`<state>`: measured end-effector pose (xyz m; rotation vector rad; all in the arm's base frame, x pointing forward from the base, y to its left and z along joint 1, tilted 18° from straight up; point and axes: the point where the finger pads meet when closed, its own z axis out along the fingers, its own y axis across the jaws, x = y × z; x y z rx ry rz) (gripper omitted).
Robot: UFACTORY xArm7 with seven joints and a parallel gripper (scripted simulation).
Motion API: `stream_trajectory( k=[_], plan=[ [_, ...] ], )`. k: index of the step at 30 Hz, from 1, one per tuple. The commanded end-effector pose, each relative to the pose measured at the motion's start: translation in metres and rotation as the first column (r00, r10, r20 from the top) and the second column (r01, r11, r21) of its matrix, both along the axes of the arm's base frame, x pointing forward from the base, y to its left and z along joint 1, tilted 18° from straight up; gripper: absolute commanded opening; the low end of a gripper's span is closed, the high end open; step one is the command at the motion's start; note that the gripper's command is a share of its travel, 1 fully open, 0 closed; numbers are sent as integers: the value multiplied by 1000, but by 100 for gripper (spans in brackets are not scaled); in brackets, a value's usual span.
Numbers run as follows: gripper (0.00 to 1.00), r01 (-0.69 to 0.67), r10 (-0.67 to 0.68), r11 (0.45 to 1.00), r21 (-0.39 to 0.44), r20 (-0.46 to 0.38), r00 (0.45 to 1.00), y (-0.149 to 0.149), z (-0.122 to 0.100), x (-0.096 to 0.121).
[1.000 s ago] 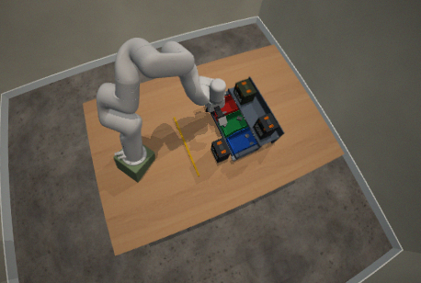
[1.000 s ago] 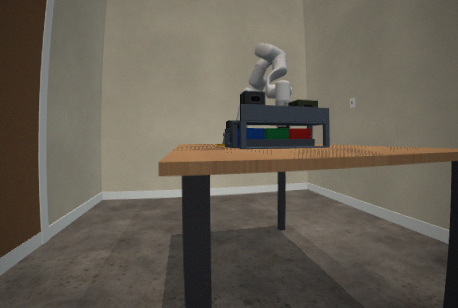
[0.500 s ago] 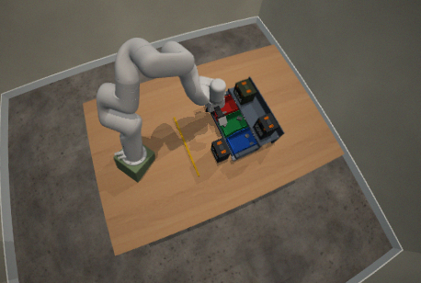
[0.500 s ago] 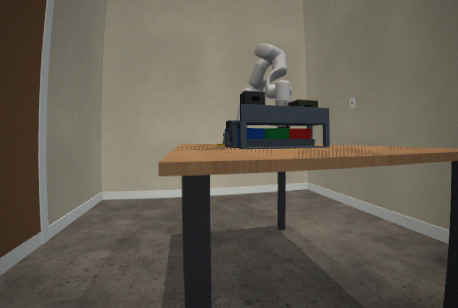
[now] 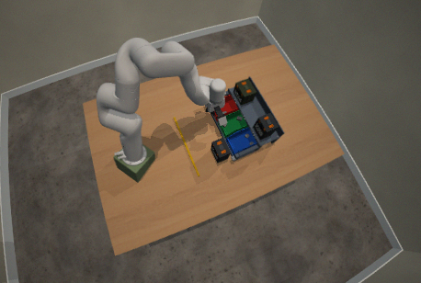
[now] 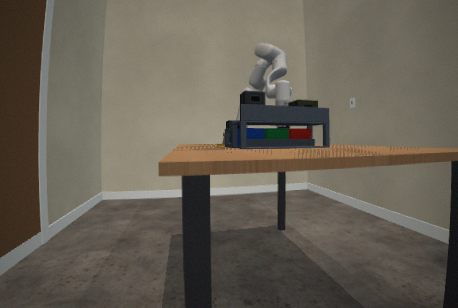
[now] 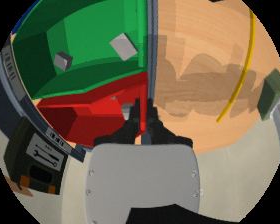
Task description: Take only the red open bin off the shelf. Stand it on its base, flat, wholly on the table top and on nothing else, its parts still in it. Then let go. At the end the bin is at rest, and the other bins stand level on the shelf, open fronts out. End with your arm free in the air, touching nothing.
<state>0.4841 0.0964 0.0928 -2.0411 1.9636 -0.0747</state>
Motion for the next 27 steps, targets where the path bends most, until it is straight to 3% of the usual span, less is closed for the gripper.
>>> stream_trajectory(
  k=[1,27],
  plan=[
    [0,1,-1,1000,1,3,1000,0,1,1],
    [0,1,-1,1000,1,3,1000,-2,9,-1]
  ],
)
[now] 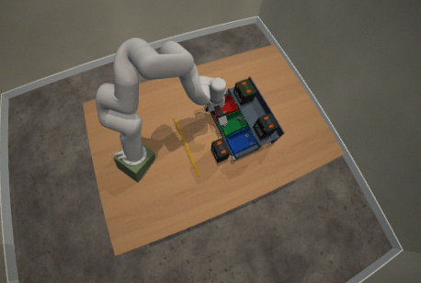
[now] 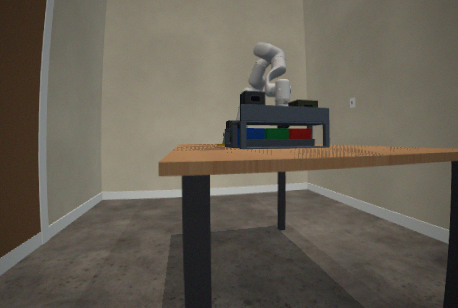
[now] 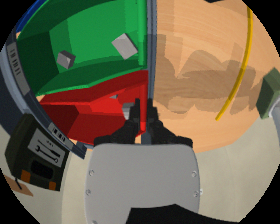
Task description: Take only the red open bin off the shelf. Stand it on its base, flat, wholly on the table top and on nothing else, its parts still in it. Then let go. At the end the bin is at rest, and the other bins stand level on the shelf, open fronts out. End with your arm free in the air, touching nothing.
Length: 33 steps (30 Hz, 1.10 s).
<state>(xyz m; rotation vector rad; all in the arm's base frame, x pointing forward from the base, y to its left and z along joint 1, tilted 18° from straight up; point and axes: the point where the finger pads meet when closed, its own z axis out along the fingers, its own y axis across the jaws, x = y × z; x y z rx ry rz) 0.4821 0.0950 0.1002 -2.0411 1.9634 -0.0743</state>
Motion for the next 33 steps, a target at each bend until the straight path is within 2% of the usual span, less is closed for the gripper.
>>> stream_trajectory(
  k=[1,33],
  plan=[
    [0,1,-1,1000,1,3,1000,0,2,1],
    [0,1,-1,1000,1,4,1000,-4,20,-4]
  ],
)
